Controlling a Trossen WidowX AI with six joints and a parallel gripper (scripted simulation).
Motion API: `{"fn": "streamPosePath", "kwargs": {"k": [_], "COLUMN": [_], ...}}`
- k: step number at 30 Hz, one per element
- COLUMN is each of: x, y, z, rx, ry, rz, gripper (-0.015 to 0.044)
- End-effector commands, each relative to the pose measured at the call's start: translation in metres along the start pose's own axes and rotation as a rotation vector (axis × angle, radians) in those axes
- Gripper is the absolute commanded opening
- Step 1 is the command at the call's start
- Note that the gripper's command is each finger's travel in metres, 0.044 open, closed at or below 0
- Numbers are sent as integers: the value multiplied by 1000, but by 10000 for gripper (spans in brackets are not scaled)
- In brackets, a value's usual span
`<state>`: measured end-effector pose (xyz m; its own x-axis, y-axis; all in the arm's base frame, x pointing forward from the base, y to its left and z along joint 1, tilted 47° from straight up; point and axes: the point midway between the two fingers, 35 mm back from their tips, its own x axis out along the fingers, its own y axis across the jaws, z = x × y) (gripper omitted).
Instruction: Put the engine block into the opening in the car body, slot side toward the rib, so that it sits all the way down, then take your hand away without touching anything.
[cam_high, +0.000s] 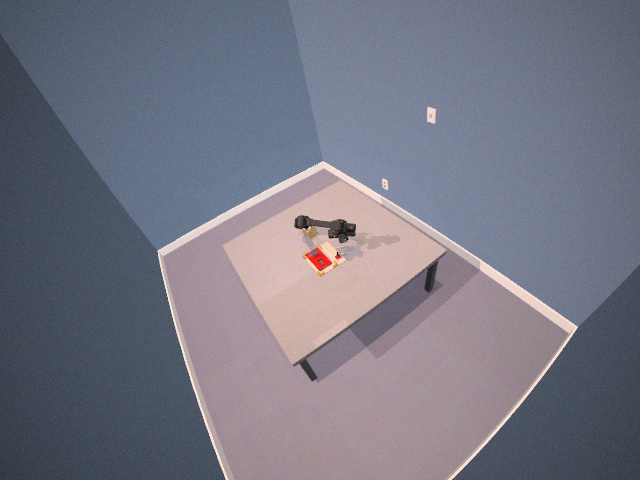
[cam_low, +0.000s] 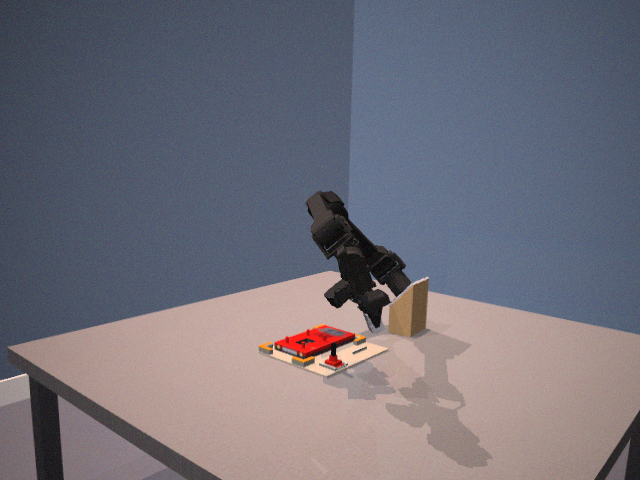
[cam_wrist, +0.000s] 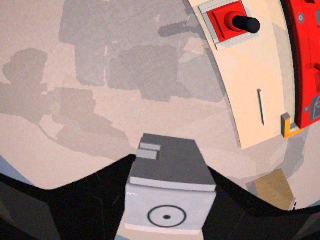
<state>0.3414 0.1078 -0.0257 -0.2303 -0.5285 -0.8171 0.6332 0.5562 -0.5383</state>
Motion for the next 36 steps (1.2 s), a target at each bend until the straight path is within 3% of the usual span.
{"fn": "streamPosePath", "kwargs": {"k": [1, 8, 36], "x": [-1, -1, 54], "y": [1, 0, -1], "z": [4, 12, 35], "rx": [-4, -1, 0], "ry": [128, 344, 348], "rz": [3, 11, 10], "gripper": [0, 0, 0]}}
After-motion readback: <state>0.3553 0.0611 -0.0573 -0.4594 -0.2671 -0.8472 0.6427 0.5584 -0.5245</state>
